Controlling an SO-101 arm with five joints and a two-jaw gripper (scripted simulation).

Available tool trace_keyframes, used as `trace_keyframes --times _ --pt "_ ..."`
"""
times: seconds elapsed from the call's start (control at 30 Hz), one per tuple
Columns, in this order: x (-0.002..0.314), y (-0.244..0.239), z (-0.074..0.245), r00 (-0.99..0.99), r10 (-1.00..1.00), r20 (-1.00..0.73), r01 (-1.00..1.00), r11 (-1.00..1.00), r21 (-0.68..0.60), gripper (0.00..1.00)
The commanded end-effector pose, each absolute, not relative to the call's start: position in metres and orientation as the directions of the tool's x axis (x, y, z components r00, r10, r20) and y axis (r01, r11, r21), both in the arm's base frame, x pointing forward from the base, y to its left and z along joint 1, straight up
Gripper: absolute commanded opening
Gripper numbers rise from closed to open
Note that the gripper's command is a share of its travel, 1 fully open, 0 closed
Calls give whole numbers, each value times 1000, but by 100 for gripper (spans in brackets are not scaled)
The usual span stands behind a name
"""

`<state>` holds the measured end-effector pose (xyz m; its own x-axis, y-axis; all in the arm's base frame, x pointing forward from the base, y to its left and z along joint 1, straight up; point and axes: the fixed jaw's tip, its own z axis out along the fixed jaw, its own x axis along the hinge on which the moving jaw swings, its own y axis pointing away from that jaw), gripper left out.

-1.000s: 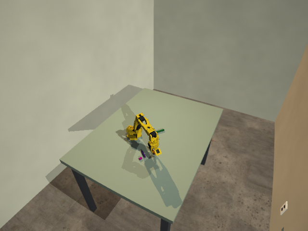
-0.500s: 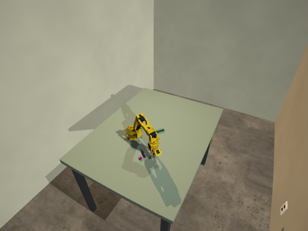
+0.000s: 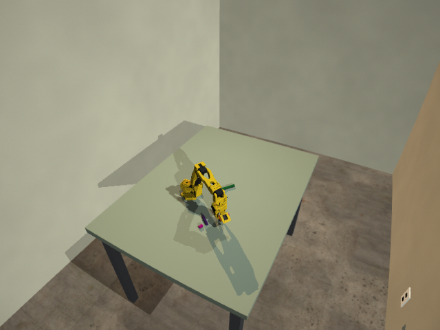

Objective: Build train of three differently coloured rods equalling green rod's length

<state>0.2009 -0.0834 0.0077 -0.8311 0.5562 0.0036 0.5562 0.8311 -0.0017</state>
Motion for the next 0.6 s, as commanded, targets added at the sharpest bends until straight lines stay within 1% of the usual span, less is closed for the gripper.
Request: trace_keyframes --times 0.0,0.2,0.57 --pt "211 -88 21 -831 551 -76 552 834 12 0" --pt "211 -88 21 -831 551 -76 552 834 12 0" --pt "211 -88 21 -831 551 -76 552 834 12 6"
